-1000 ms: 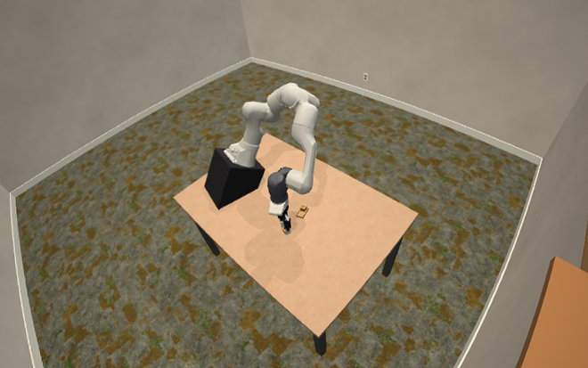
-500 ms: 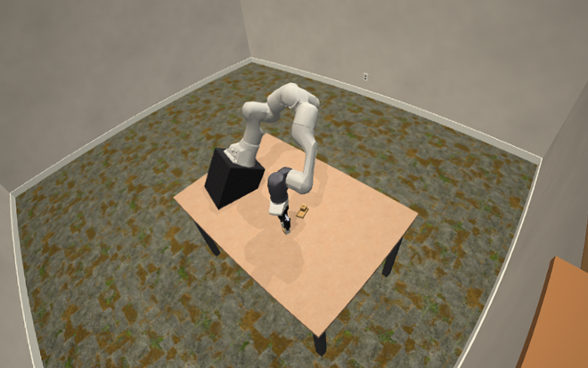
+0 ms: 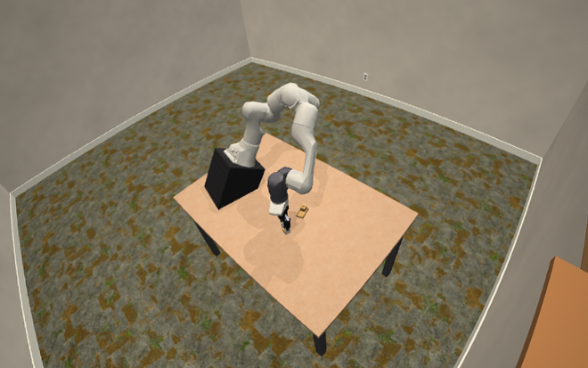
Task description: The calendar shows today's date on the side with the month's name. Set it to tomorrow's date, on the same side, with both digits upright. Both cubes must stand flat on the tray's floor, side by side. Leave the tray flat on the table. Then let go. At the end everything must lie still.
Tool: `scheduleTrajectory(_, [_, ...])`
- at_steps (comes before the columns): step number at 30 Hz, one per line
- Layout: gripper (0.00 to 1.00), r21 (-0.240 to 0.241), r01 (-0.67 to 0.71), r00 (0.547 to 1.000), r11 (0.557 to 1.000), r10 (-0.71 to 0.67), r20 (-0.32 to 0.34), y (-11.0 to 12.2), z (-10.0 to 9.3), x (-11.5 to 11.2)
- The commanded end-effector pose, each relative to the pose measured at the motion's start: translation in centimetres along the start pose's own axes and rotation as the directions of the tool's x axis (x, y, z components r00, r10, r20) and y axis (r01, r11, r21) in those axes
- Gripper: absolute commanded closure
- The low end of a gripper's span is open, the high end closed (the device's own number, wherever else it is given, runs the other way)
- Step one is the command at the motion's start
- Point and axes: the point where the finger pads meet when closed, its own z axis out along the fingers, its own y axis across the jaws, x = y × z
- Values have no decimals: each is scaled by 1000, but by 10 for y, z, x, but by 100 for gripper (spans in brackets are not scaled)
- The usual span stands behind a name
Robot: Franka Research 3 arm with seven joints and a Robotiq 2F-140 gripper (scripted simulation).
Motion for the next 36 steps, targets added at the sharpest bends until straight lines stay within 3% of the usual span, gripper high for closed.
scheduleTrajectory(1, [83, 3, 2, 1000, 1000, -2, 0, -1, 0, 0])
scheduleTrajectory(11, [83, 3, 2, 1000, 1000, -2, 0, -1, -9, 0])
scheduleTrajectory(22, [83, 3, 2, 1000, 1000, -2, 0, -1, -83, 0])
scheduleTrajectory(29, [83, 3, 2, 1000, 1000, -2, 0, -1, -99, 0])
scheduleTrajectory(36, [83, 3, 2, 1000, 1000, -2, 0, -1, -100, 0])
